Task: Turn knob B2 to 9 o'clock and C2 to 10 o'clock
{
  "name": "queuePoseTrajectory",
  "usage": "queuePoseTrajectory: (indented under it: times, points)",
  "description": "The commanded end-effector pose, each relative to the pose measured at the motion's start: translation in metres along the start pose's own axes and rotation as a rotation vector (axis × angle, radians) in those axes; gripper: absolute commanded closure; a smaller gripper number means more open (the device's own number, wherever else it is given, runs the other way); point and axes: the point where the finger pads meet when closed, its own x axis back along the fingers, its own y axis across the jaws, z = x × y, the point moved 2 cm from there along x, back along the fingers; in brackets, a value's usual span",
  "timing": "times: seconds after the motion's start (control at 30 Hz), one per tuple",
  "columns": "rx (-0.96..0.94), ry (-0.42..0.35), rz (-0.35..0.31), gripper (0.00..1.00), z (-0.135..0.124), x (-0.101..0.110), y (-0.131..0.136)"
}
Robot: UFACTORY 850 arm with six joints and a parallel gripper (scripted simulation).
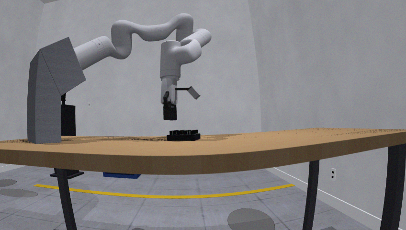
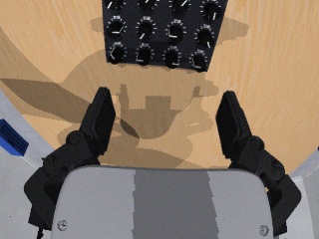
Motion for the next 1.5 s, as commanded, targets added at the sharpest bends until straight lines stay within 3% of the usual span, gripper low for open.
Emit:
queuePoseTrajectory:
  times: [0.0,1.23,1.47]
  points:
    - [0.156,0.005,0.001,0.00,0.004,0.002,0.001]
    - [1.381,0.004,-0.003,0.00,0.036,0.018,0.007]
    - [1.434,0.004,-0.003,0.00,0.037,0.019,0.007]
